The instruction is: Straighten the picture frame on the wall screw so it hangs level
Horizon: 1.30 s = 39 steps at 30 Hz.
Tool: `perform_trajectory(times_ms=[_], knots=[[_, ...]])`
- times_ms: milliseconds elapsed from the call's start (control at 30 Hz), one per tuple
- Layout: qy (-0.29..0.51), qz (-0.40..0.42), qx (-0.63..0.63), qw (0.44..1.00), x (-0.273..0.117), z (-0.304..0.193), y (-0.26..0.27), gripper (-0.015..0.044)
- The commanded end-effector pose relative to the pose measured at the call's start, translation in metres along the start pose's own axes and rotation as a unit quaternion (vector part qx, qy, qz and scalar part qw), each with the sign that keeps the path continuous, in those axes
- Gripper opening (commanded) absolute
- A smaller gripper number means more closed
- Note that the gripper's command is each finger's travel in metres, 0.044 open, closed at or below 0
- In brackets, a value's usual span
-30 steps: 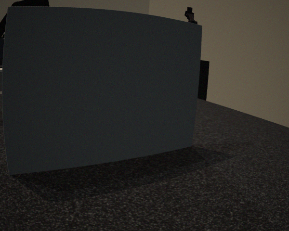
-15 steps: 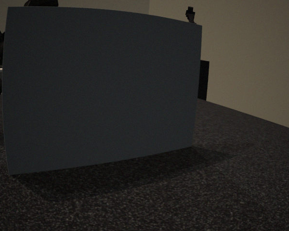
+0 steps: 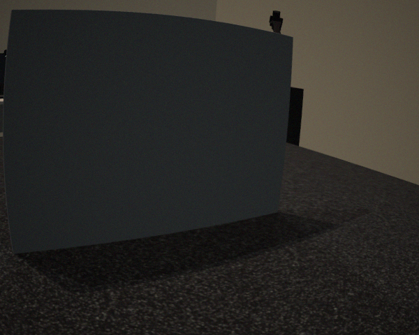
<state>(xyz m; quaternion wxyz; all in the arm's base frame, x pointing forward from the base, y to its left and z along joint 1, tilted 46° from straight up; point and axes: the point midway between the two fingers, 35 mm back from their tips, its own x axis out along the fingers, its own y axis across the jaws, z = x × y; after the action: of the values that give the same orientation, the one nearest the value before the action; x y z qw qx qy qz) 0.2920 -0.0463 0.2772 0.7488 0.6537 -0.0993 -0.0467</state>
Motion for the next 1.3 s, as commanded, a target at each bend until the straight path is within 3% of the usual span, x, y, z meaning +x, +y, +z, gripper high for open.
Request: perform_trajectory(times_ms=[0,200,1267], knots=[[0.066,-0.003,-0.04,0.997,-0.017,-0.042,-0.016,0.026],[0.157,0.005,-0.096,0.983,-0.048,-0.094,-0.038,0.026],[0.157,0.005,-0.096,0.983,-0.048,-0.094,-0.038,0.026]])
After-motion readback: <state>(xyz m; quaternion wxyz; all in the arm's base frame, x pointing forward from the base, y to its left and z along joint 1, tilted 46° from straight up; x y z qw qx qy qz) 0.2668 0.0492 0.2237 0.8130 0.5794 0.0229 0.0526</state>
